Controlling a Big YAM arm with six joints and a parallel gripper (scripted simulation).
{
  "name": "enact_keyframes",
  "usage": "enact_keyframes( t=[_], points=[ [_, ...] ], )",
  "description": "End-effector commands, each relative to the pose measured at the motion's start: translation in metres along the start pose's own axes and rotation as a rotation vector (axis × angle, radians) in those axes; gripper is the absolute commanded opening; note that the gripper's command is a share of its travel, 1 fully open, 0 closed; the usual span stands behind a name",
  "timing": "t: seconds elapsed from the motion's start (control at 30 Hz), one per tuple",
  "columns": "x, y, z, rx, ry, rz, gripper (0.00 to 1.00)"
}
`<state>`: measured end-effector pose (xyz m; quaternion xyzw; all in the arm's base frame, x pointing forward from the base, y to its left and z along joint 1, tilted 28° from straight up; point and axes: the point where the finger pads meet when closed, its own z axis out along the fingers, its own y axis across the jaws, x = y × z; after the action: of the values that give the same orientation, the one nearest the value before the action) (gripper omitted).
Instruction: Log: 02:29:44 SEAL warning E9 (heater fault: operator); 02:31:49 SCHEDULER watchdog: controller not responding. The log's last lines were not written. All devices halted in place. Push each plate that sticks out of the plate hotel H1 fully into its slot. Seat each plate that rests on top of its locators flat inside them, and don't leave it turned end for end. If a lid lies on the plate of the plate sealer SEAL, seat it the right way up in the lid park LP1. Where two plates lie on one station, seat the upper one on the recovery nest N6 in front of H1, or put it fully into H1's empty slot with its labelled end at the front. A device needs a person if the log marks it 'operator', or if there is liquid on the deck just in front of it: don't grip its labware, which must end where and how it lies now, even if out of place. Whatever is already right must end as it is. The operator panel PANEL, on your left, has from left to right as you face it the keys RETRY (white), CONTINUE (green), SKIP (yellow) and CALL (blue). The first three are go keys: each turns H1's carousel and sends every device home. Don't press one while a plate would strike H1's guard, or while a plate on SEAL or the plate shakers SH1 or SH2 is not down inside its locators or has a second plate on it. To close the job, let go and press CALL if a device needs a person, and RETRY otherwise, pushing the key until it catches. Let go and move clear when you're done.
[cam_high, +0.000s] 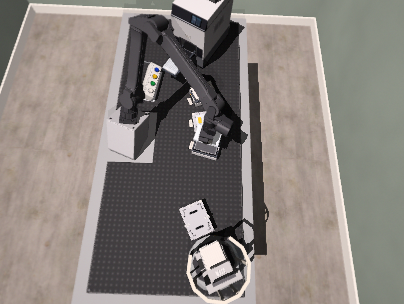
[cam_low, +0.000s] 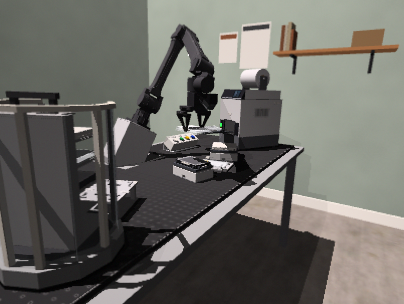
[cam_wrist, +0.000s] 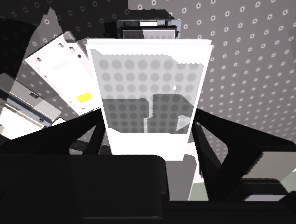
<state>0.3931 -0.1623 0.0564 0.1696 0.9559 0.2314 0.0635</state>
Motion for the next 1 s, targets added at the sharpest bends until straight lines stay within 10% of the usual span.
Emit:
enact_keyframes(
  t=[0.0,0.97],
  points=[
    [-0.02,-0.001,-0.036,0.017,-0.067,-0.029,0.84],
    [-0.016,0.0,-0.111,0.023,-0.068,-0.031,0.84]
  ],
)
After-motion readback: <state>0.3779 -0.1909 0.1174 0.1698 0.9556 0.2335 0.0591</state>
